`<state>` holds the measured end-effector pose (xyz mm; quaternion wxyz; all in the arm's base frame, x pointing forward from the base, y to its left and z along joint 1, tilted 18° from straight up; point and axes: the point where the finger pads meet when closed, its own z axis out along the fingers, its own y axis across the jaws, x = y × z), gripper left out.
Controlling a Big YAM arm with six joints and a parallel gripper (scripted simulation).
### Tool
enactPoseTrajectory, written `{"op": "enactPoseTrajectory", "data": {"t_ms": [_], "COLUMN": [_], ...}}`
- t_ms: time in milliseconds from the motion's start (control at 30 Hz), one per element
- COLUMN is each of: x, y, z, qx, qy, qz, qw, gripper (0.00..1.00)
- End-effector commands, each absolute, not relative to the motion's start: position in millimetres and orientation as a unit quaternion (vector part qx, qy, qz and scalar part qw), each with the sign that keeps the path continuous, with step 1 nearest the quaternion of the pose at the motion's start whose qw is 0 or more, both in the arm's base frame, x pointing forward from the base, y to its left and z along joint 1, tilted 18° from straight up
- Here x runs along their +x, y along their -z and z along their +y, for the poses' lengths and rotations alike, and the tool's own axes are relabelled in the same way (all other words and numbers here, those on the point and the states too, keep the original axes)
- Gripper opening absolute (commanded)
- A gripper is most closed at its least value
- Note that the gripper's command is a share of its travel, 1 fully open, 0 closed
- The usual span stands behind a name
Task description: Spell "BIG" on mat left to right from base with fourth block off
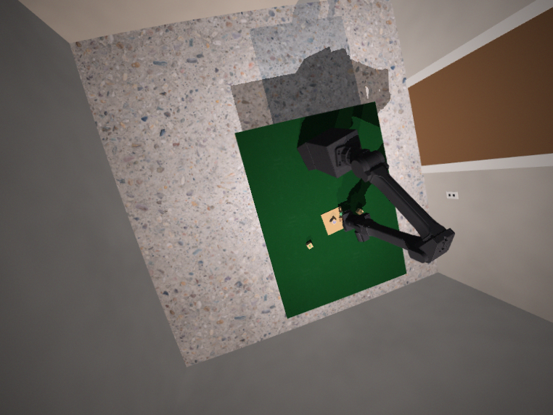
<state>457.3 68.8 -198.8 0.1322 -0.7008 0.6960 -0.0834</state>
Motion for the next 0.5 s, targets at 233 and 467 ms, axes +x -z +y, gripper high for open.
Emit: {"op": "enactPoseTrajectory", "data": {"t_ms": [233,467], "x": [456.7,450.8], "y": [205.0,205.1], "z": [74.5,73.4], "qx": [-0.703,-0.703], "qy": [0.081,0.076], "qz": [0.694,0.695], "qw": [0.133,0.127], "gripper": [0.79,0.79]}}
